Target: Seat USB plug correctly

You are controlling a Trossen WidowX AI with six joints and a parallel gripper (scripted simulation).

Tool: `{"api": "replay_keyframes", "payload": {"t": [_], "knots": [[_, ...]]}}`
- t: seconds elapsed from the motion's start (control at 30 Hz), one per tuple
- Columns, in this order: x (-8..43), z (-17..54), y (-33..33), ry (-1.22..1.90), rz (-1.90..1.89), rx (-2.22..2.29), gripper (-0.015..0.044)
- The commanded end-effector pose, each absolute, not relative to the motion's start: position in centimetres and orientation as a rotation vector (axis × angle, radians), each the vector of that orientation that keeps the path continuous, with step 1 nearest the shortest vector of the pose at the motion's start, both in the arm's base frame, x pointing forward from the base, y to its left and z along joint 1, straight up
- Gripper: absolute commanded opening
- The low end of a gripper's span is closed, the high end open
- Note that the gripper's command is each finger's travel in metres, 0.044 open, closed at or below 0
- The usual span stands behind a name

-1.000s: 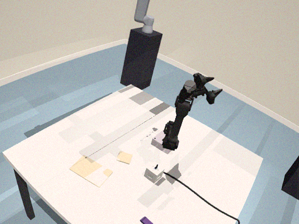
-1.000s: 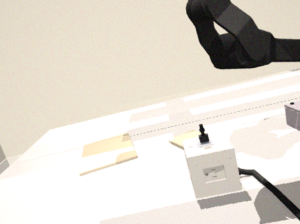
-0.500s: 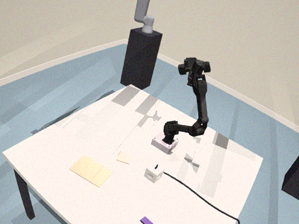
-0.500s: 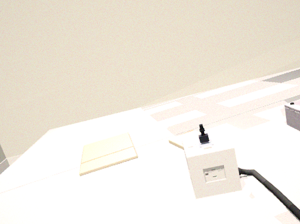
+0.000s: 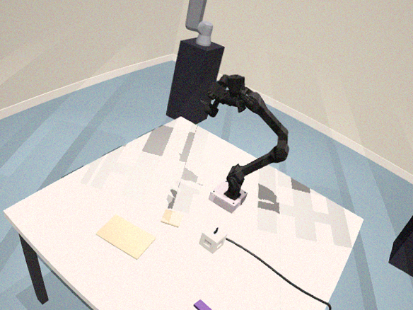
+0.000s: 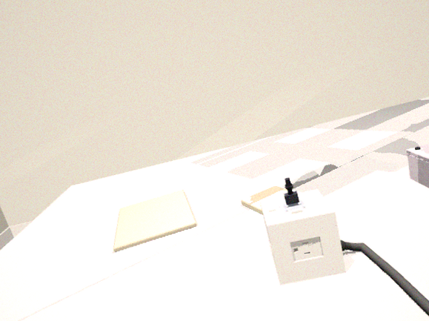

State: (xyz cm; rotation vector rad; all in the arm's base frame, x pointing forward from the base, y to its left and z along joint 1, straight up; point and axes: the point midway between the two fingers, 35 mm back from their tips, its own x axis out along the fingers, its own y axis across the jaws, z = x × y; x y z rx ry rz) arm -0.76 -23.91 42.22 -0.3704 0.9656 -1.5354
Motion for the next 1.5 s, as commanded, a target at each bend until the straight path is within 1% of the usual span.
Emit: {"api": "replay_keyframes", "payload": {"t": [0.0, 0.13, 0.27, 0.43, 0.63, 0.8, 1.0, 1.07, 1.47], "knots": [[5.8, 38.6, -25.9, 1.042, -1.208, -0.431, 0.0440], [12.7, 35.1, -25.5, 1.097, -0.885, -0.505, 0.0440], [19.3, 31.2, -23.2, 1.139, -0.550, -0.598, 0.0440], [25.8, 26.8, -18.1, 1.165, -0.223, -0.665, 0.0440], [31.0, 21.6, -9.2, 1.207, 0.250, -0.825, 0.0440], [32.4, 17.3, -0.6, 1.227, 0.654, -0.967, 0.0440], [30.3, 13.1, 8.4, 1.235, 1.071, -1.114, 0.0440], [29.5, 12.7, 9.2, 1.236, 1.112, -1.129, 0.0440], [29.4, 12.5, 9.2, 1.236, 1.112, -1.129, 0.0440]]}}
